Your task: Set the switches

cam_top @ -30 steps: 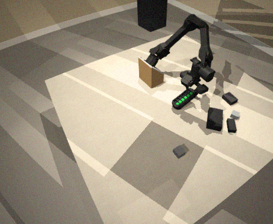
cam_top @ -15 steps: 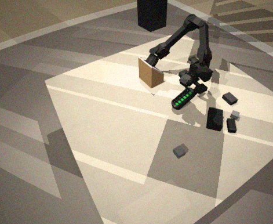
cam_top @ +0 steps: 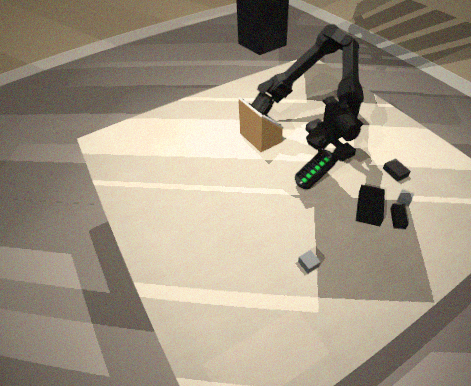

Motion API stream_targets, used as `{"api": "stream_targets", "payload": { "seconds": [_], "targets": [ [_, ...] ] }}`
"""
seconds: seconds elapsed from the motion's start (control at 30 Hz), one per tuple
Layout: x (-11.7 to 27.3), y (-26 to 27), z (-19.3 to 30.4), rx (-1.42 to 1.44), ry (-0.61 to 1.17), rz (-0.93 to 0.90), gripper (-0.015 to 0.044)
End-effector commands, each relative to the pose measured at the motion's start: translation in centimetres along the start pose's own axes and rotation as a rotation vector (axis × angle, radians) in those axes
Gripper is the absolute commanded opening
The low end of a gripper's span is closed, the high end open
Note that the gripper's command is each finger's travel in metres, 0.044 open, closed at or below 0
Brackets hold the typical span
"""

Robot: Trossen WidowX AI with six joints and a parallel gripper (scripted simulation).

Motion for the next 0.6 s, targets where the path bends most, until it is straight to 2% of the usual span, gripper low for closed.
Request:
{"api": "stream_targets", "payload": {
  "seconds": [0.0, 0.57],
  "targets": [
    [0.1, -0.1, -0.5, -0.001, 0.003, 0.002, 0.0336],
    [0.9, -0.4, -1.8, -0.001, 0.038, -0.005, 0.0336]
  ]
}}
Point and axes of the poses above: the point midway between the two fingers, 35 mm back from their tips, its own x axis back along the fingers, its own y axis across the jaws, z = x × y, the point moved 4 cm from there along x, back along the fingers, and after that the axes turned 12 degrees about x, right-handed, at the moved point
